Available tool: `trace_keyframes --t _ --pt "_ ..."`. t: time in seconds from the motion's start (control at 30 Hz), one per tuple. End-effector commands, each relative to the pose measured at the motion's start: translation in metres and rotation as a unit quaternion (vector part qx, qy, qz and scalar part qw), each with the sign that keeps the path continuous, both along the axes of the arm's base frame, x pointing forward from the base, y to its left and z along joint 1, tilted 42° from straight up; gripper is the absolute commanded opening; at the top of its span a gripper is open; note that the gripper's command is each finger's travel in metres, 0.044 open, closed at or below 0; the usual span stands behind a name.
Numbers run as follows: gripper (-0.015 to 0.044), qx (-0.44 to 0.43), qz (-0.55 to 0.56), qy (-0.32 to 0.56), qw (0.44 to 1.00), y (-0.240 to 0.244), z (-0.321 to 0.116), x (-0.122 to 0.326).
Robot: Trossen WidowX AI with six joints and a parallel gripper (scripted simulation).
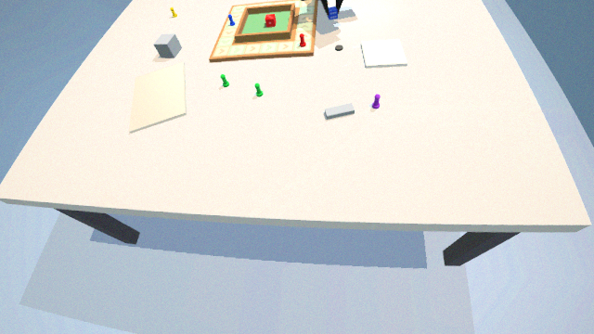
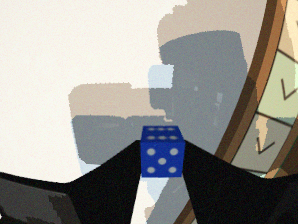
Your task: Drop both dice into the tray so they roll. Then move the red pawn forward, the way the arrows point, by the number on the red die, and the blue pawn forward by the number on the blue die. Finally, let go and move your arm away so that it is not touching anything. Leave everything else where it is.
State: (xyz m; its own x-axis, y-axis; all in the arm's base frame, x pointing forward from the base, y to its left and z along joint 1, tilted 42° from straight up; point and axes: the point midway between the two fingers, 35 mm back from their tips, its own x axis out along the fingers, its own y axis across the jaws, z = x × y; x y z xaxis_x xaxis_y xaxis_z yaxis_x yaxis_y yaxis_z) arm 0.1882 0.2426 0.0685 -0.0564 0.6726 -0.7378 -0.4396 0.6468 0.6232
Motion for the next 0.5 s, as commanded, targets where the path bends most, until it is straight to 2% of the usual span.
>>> trace_keyframes --t 0.0,0.47 --pt "0.0 -0.004 -0.002 0.001 1.0 -0.006 0.005 0.003" --pt "0.0 -0.008 -0.002 0.0 1.0 -0.064 0.068 0.011"
